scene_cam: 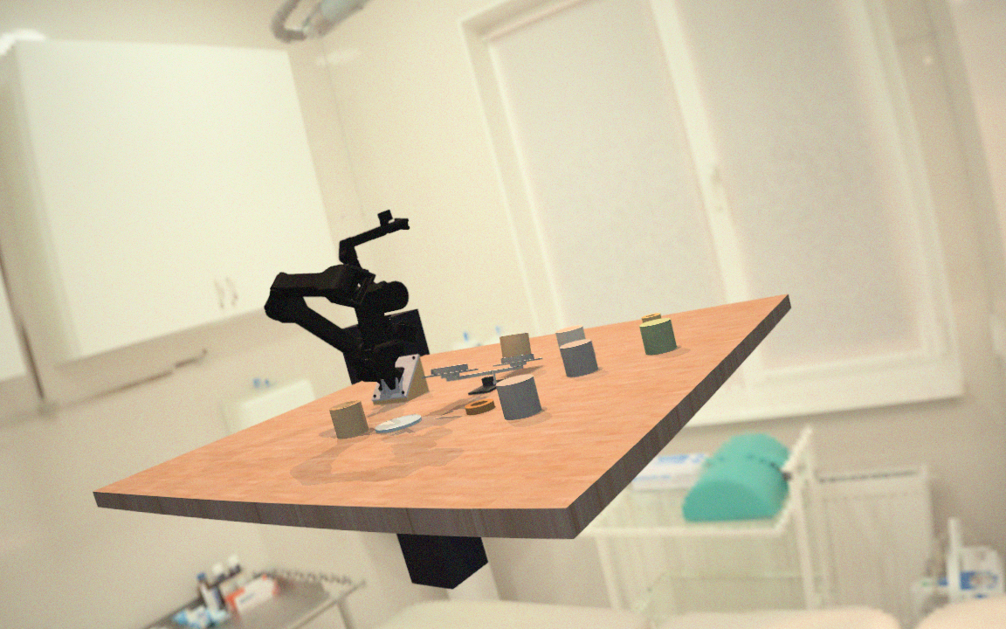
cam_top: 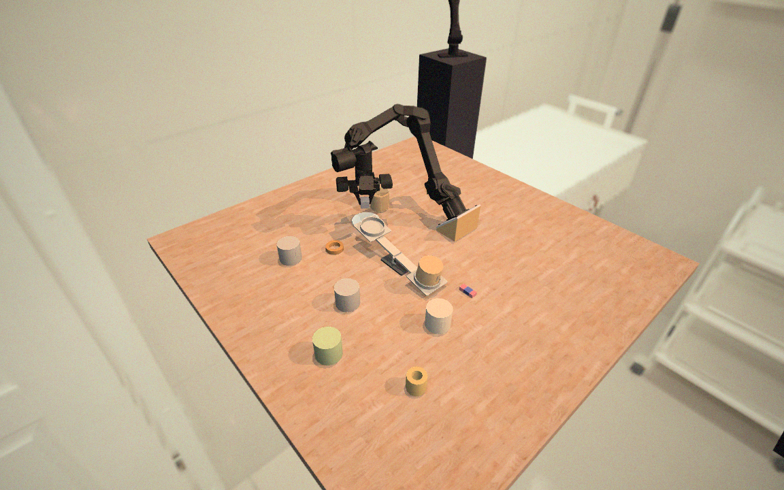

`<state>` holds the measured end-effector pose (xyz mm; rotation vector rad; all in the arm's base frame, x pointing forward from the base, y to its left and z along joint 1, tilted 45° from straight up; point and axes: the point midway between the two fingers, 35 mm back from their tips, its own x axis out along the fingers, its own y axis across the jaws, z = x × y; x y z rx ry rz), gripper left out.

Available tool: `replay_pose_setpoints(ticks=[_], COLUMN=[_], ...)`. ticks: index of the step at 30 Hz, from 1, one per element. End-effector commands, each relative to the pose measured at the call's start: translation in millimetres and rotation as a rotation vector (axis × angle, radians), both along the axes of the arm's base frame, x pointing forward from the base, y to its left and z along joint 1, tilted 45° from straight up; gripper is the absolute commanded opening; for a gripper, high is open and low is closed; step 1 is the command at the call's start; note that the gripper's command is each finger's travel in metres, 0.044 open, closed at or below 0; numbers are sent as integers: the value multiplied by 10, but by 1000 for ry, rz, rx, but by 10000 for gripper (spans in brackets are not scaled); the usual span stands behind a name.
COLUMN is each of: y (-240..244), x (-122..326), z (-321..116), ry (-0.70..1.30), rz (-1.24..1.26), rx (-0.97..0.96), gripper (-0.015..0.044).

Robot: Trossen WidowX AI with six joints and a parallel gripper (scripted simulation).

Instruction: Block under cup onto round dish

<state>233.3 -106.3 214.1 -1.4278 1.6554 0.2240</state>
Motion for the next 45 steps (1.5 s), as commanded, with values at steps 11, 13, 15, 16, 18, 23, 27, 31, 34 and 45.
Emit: replay_pose_setpoints(ticks=[11,13,15,16,18,23,27,31,34,45], y=[-299,-339,-344,-346,-354,-401,-447,-486,-464,-464], x=[-8,-7,-7,-7,-6,1,6,8,8,8], z=[-250,-287,-292,-293,-302,-350,-395,-432,-392,-392], ry=[6,6,6,6,6,5,5,5,1,1], rz=[2,2,2,2,2,2,2,2,-2,-2], rx=[-8,-9,-9,-9,-9,-9,-10,-11,-13,-13], gripper=[0,0,0,0,0,0,0,0,79,368])
